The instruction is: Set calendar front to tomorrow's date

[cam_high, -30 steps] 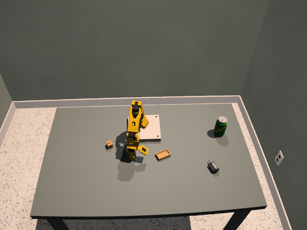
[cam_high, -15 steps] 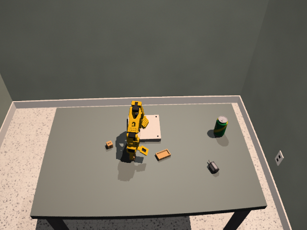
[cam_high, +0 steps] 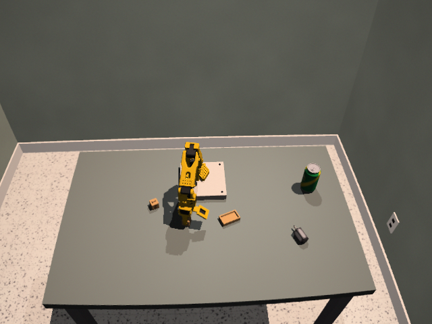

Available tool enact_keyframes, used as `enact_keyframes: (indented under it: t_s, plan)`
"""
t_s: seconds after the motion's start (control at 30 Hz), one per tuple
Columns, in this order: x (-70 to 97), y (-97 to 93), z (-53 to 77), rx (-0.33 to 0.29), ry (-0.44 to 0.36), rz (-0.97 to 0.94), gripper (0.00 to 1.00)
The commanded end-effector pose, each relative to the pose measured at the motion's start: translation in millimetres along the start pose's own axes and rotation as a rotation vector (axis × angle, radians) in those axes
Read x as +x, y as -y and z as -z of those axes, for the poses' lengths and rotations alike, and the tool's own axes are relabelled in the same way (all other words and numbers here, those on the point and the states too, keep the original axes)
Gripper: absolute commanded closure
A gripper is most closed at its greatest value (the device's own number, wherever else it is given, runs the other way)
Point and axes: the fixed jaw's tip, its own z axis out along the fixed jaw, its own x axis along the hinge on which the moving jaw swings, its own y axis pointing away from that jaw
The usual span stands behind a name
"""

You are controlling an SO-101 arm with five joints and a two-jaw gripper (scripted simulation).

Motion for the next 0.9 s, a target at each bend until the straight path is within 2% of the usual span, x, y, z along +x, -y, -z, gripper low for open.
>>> enact_keyframes:
  t_s: [0.0,0.87]
  plan:
    - [2.1,-4.0,-4.2,-0.02,-0.001,-0.003,0.82]
    - [2.1,-4.0,-4.2,-0.02,-0.001,-0.003,0.64]
